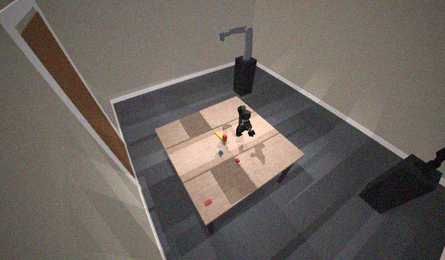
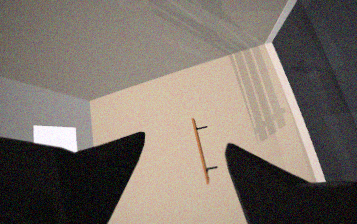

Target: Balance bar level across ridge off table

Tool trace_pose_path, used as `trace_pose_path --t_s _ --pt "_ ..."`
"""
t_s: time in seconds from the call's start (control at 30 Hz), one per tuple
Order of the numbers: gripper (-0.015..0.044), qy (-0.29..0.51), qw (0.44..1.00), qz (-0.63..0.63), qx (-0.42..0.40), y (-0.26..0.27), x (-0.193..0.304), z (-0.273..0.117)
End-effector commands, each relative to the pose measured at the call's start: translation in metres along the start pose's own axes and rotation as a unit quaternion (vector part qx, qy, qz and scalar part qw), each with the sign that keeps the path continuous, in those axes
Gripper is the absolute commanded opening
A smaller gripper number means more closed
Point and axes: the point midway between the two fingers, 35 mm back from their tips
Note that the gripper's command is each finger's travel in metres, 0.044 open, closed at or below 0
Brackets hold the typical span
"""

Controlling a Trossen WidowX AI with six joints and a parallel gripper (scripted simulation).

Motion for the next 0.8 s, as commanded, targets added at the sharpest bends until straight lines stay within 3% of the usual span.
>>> trace_pose_path --t_s 0.0,0.77 --pt "0.0315 -0.044 0.999 -0.012 0.019 -0.008 -0.029 -0.002" --pt "0.0315 -0.27 0.946 -0.079 0.163 -0.042 -0.186 -0.051"
Point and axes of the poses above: the point midway between the two fingers, 35 mm back from their tips, its own z axis out along the fingers, its own y axis across the jaws, x = y × z, and after that the axes turned 1 degree about -z, right-handed
